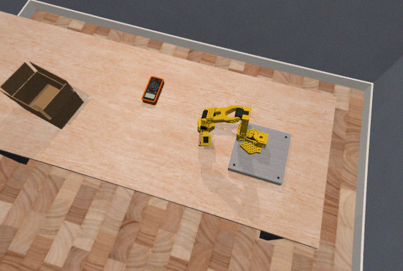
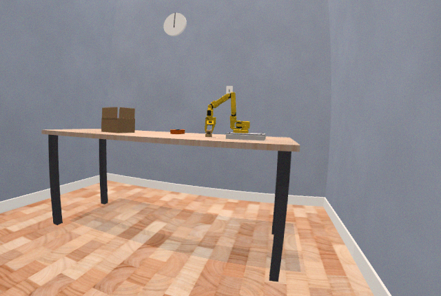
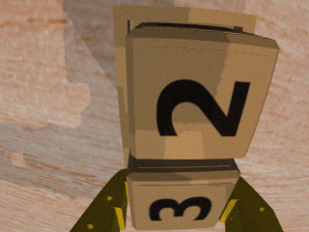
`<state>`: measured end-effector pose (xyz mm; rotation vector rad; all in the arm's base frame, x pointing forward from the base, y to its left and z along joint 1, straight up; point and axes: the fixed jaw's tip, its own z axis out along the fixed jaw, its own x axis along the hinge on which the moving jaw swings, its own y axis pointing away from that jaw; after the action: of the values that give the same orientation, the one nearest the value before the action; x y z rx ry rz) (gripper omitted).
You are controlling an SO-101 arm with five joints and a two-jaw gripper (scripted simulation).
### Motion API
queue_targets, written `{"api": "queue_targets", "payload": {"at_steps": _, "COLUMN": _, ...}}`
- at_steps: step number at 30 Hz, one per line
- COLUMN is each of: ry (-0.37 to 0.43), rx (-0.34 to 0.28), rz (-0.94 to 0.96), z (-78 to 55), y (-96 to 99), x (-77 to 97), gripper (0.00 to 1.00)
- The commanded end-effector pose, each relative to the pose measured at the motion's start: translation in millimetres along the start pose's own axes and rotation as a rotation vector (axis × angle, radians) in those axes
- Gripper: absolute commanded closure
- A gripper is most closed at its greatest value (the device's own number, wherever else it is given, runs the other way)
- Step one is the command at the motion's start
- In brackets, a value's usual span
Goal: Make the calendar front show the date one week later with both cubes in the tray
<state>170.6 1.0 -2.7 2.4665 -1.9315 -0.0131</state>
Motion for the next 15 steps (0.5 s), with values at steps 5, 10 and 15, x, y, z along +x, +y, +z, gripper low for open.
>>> {"api": "queue_targets", "payload": {"at_steps": 5, "ry": -0.001, "rx": 0.001, "rz": 0.003, "z": -2.0, "y": -1.3, "x": -1.2, "gripper": 1.0}}
{"api": "queue_targets", "payload": {"at_steps": 10, "ry": -0.001, "rx": 0.001, "rz": 0.003, "z": -3.0, "y": -1.6, "x": -1.2, "gripper": 1.0}}
{"api": "queue_targets", "payload": {"at_steps": 15, "ry": -0.001, "rx": 0.001, "rz": 0.003, "z": -4.6, "y": -2.0, "x": -1.1, "gripper": 1.0}}
